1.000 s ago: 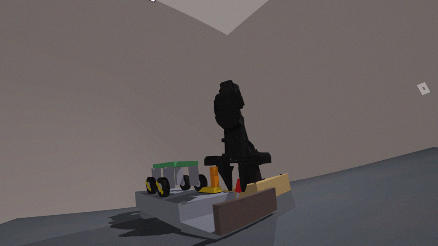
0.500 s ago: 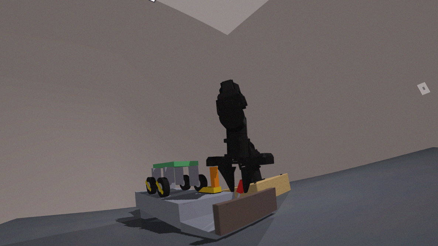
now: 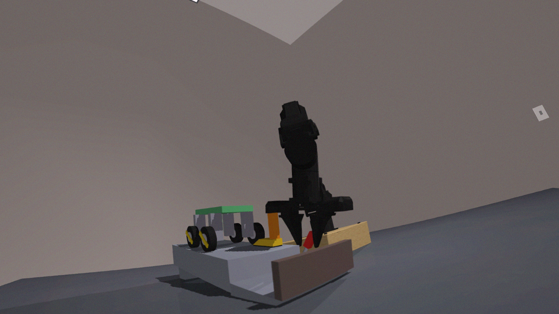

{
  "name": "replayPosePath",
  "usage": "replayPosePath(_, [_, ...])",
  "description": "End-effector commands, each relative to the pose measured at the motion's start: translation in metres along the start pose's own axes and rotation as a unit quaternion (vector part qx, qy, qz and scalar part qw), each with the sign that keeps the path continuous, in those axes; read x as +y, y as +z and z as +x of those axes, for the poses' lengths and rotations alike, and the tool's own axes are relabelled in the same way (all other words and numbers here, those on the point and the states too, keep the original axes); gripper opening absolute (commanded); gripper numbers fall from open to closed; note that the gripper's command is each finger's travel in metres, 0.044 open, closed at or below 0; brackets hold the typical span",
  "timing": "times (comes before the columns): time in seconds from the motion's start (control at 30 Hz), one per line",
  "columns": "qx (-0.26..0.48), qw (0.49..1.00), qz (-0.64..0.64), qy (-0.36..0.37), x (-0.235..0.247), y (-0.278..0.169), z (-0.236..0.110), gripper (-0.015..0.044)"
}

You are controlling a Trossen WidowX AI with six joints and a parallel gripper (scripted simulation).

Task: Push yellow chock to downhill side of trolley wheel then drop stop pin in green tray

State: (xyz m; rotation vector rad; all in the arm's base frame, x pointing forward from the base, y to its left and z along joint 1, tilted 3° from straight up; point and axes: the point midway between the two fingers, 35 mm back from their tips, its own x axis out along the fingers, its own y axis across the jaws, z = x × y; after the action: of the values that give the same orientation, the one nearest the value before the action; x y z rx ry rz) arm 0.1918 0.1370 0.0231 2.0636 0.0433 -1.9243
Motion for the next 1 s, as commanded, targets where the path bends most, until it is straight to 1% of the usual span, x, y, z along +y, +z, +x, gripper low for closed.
replayPosePath(0.0, [0.000,1.000,0.002,-0.001,-0.003,0.000,0.001,0.0190])
replayPosePath(0.97, [0.000,1.000,0.002,-0.002,-0.017,-0.001,0.008,0.0190])
